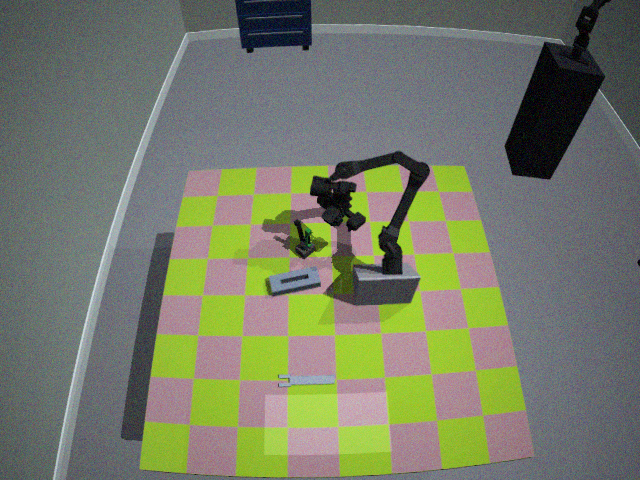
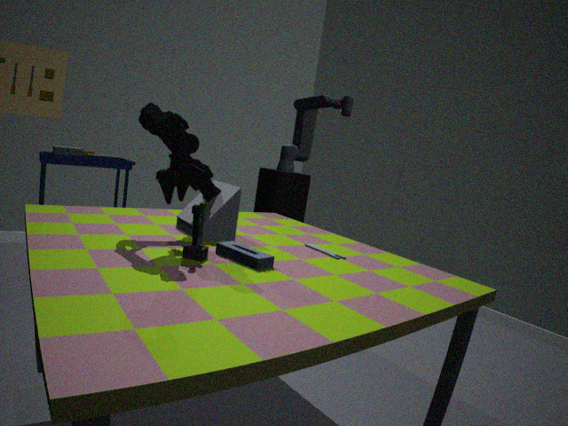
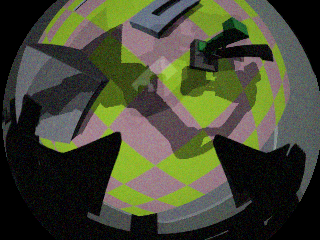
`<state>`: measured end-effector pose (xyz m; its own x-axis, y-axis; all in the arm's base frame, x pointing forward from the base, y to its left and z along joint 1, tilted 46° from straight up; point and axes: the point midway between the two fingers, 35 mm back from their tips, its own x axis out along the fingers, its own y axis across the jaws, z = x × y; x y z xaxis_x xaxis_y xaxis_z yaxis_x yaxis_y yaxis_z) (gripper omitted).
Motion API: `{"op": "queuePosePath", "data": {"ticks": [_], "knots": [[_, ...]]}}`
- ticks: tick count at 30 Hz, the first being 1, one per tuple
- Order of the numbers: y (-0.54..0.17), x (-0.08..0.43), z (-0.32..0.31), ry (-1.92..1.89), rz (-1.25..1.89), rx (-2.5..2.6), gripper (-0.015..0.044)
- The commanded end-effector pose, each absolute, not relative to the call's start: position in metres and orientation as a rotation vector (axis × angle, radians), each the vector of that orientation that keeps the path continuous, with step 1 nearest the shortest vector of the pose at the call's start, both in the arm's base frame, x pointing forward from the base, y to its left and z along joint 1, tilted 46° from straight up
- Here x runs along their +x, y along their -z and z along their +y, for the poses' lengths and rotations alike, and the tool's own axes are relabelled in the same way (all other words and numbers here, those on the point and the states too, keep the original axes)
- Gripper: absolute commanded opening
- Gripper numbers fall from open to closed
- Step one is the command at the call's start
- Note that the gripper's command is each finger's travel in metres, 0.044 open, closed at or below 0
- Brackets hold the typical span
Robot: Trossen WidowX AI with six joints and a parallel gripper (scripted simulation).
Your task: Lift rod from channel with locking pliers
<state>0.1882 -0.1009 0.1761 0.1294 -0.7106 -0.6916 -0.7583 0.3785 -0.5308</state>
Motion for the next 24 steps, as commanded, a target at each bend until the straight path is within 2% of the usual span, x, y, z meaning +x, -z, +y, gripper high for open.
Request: {"op": "queuePosePath", "data": {"ticks": [1,13,24], "knots": [[-0.191,0.198,-0.112,-0.057,1.587,-1.345,0.0440],[-0.237,0.228,-0.151,-0.051,1.584,-1.348,0.0440],[-0.208,0.265,-0.116,-0.053,1.584,-1.346,0.0440]]}}
